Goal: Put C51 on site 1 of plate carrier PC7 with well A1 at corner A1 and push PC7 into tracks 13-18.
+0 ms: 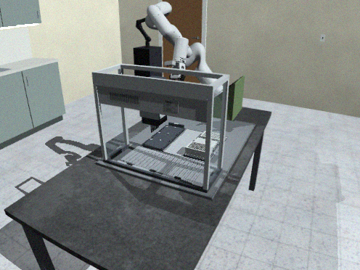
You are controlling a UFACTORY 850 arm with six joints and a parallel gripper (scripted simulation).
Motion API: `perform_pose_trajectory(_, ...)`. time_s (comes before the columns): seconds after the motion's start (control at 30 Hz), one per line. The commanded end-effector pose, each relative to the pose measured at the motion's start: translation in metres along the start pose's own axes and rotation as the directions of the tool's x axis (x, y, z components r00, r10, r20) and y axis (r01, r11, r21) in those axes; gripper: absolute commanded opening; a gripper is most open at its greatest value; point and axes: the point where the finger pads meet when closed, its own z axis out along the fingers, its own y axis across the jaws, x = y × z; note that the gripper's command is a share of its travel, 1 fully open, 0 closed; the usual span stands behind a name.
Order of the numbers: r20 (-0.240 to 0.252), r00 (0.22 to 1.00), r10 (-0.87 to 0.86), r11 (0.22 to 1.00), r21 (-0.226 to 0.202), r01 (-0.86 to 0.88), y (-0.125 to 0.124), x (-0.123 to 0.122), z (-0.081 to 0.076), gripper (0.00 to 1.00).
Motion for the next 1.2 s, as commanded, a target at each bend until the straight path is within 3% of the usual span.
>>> perform_pose_trajectory(0.0, 0.010, 0.995, -0.095, 0.995, -0.018, 0.095, -0.014, 0.015, 0.004, 1.00)
perform_pose_trajectory(0.73, 0.032, 0.958, -0.283, 0.958, -0.042, 0.285, -0.055, 0.052, 0.017, 1.00)
perform_pose_trajectory(1.17, 0.067, 0.885, -0.461, 0.884, -0.054, 0.465, -0.092, 0.078, 0.031, 1.00)
